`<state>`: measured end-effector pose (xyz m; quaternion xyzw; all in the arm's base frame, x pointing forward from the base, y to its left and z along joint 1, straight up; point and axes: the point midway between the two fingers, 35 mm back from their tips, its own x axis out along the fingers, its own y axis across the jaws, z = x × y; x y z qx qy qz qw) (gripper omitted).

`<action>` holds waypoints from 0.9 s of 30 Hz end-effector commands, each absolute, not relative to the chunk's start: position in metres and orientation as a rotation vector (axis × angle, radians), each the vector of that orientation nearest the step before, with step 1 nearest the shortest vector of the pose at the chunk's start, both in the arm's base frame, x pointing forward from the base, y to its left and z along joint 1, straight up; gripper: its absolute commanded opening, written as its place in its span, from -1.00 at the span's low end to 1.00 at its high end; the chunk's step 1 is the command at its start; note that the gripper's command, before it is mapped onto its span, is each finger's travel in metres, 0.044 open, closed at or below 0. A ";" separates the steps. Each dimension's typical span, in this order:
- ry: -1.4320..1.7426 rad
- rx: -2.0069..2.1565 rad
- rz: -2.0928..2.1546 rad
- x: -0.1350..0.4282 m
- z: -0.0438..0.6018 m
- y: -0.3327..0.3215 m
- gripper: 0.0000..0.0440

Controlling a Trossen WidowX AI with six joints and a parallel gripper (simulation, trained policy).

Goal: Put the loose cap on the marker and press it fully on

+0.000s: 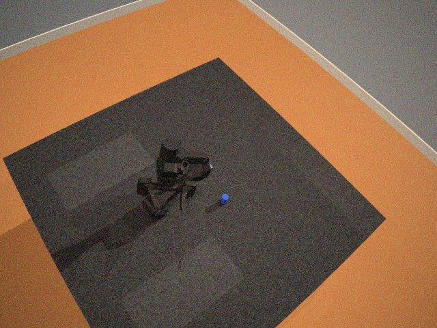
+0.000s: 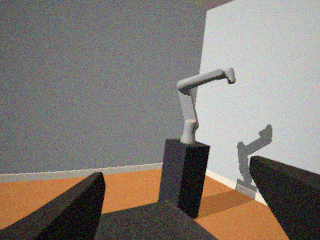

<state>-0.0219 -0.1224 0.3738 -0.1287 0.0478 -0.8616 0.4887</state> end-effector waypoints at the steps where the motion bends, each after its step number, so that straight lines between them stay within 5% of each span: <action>1: 0.115 -0.304 -2.086 -0.022 0.373 -0.123 0.71; 8: 0.103 -0.236 -2.021 -0.020 0.370 -0.126 -0.01; 27: 0.144 -0.075 -1.815 -0.015 0.362 -0.137 0.19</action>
